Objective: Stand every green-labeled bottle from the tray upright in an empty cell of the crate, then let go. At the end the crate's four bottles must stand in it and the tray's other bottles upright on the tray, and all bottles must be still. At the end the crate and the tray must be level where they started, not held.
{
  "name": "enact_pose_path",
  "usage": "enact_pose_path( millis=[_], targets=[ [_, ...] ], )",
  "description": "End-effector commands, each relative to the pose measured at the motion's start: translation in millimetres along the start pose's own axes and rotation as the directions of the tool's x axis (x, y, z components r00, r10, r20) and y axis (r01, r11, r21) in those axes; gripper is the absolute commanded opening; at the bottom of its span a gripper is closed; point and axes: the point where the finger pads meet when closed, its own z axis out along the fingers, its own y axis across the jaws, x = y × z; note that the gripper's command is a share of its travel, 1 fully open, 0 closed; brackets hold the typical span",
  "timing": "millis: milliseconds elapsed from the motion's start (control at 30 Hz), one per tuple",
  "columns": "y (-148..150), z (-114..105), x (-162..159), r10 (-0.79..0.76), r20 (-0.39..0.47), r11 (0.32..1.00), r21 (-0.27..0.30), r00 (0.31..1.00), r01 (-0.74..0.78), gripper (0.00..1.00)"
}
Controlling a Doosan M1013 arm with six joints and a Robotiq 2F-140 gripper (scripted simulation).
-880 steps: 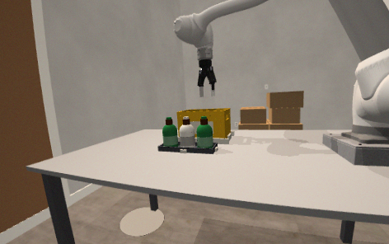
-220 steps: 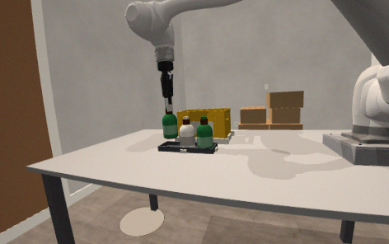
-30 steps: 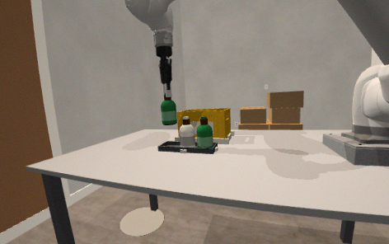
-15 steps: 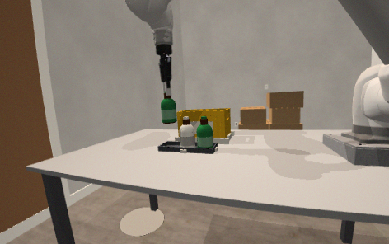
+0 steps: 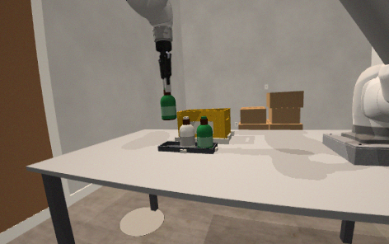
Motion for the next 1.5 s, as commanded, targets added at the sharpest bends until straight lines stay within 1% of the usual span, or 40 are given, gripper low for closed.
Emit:
enact_pose_path(
  millis=[0, 500, 1467],
  targets=[
    [3, -8, -2, 0.004, 0.007, 1.000, -0.002, 1.000, -0.004, 0.00],
    [3, -19, -2, 0.004, 0.007, 1.000, -0.002, 1.000, -0.004, 0.00],
    [3, -21, -2, 0.004, 0.007, 1.000, -0.002, 1.000, -0.004, 0.00]
  ],
)
